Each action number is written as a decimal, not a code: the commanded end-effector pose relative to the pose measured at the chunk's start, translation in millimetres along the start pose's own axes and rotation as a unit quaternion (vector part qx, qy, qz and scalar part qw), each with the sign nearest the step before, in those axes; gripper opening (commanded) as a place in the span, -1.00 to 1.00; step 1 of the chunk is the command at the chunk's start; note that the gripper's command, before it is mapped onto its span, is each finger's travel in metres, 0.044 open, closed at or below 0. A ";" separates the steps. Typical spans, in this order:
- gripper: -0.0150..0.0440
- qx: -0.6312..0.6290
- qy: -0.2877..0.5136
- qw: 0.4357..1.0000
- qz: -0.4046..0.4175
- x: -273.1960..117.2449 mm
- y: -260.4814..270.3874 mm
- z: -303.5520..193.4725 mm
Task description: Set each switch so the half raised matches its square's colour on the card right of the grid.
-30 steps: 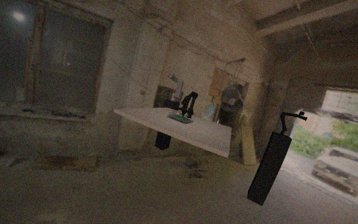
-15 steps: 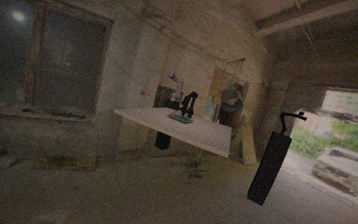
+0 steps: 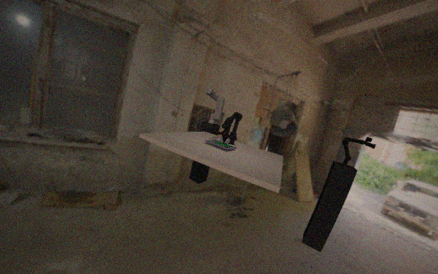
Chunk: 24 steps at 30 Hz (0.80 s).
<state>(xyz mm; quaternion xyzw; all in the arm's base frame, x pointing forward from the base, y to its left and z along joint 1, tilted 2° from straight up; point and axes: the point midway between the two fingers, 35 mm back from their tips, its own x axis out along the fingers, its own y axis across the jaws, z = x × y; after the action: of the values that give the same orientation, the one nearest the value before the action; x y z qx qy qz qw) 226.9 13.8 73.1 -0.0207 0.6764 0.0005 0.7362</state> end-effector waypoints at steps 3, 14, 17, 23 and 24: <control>-0.49 0.000 0.002 1.000 0.000 2.4 -0.2 -1.4; -0.49 0.000 0.002 1.000 0.000 3.9 -0.2 -1.5; -0.49 0.000 0.002 1.000 0.000 4.3 -0.2 -1.5; -0.49 0.000 0.002 1.000 0.000 5.1 -0.2 -1.5; -0.49 0.000 0.002 1.000 0.000 5.3 -0.2 -1.5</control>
<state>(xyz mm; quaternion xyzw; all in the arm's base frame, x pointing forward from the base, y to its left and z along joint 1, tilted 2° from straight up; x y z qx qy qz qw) 226.9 13.6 69.9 -0.0206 0.6767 0.0003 0.7359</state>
